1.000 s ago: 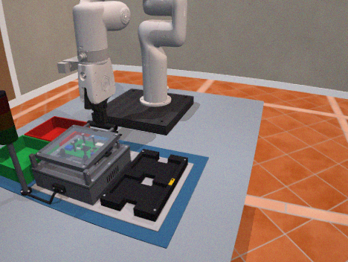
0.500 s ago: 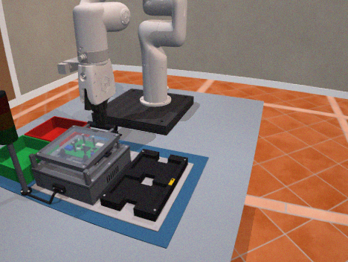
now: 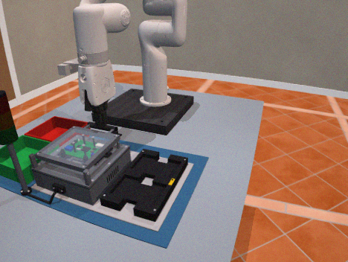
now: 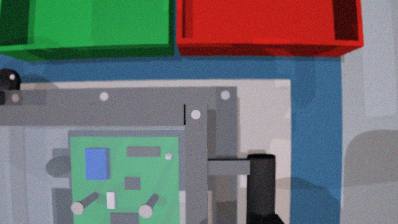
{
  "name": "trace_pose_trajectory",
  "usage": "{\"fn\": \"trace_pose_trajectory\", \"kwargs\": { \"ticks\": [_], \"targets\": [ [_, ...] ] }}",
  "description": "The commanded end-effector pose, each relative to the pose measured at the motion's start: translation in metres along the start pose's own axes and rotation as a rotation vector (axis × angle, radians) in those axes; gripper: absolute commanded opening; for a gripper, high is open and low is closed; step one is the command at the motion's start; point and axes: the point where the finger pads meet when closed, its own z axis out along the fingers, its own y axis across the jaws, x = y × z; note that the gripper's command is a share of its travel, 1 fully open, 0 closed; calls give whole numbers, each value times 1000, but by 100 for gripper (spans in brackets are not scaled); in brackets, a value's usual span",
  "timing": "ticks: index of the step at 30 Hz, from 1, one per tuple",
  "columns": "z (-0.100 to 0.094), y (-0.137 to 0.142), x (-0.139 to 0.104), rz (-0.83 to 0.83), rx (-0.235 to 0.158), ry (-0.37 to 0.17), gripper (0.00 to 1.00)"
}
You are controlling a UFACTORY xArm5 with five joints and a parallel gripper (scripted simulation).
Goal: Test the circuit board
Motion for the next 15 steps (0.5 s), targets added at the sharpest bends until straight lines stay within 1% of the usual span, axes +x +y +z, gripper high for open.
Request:
{"fn": "trace_pose_trajectory", "kwargs": {
  "ticks": [1, 15],
  "targets": [
    [1, -1, 0, 0, 3, 0, 0],
    [4, -1, 0, 0, 3, 0, 0]
  ]
}}
